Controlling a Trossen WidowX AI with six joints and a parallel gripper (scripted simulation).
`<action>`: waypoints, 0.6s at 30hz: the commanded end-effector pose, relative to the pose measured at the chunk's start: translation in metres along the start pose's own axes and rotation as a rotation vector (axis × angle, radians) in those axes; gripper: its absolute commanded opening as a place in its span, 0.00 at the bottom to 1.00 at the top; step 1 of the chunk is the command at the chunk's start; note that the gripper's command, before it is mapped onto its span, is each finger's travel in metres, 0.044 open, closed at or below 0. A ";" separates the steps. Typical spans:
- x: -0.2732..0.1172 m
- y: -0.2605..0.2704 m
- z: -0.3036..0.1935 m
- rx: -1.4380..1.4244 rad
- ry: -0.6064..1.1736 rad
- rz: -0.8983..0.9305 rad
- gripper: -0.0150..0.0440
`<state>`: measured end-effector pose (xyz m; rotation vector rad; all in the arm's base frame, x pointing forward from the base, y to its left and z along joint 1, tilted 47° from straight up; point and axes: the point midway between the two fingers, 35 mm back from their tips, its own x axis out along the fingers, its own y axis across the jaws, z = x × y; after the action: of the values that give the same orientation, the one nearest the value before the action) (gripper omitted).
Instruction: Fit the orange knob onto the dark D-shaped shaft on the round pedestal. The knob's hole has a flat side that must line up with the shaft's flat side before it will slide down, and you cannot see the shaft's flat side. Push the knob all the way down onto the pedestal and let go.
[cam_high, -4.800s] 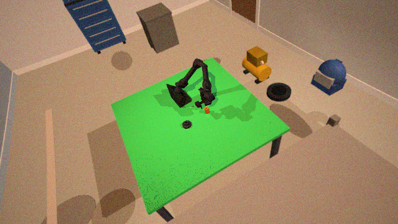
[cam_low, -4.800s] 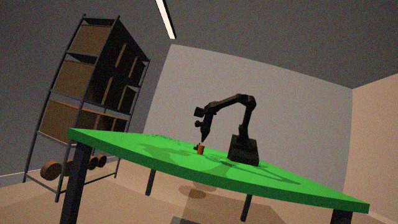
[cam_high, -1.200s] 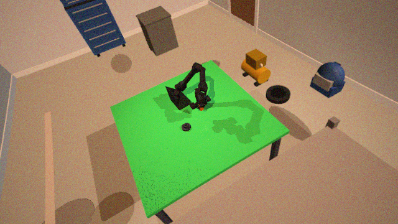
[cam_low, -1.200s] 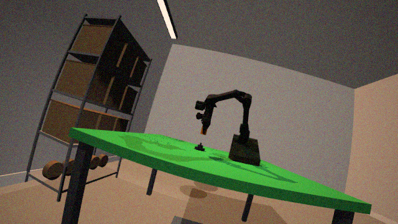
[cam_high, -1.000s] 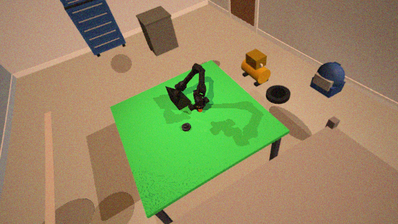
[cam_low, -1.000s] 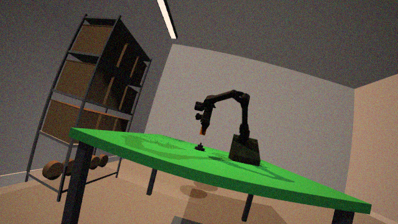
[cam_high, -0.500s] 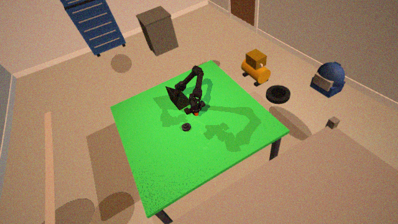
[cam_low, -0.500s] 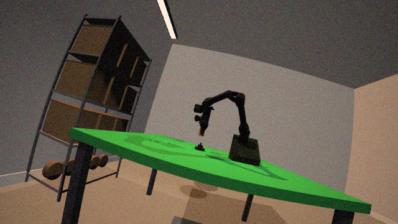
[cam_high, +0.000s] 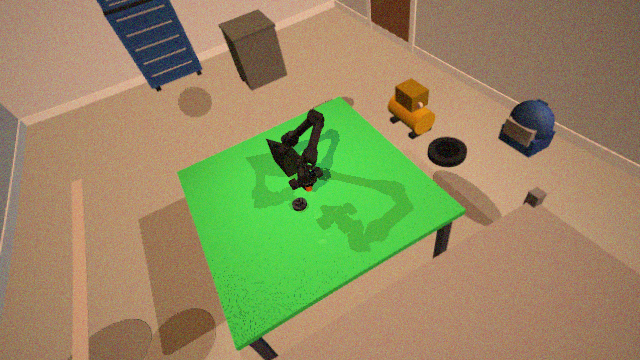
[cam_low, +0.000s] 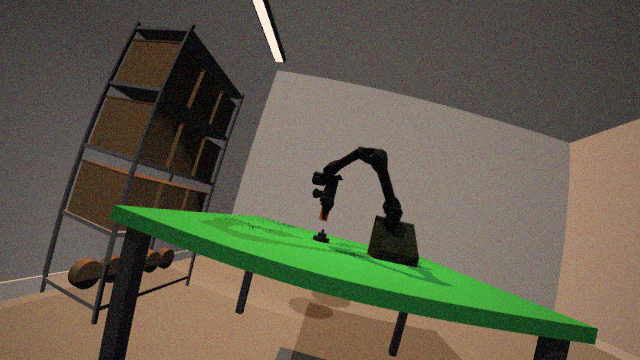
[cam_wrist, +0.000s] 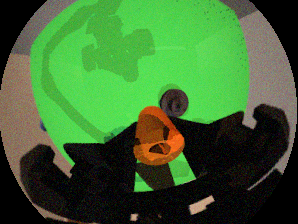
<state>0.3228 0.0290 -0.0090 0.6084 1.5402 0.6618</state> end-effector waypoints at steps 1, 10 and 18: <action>0.001 -0.013 0.000 -0.004 -0.004 -0.005 0.25; 0.009 -0.041 -0.003 -0.005 -0.003 -0.002 0.25; 0.017 -0.065 -0.008 -0.006 -0.002 0.003 0.25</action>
<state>0.3154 0.0013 -0.0600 0.6124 1.5385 0.6697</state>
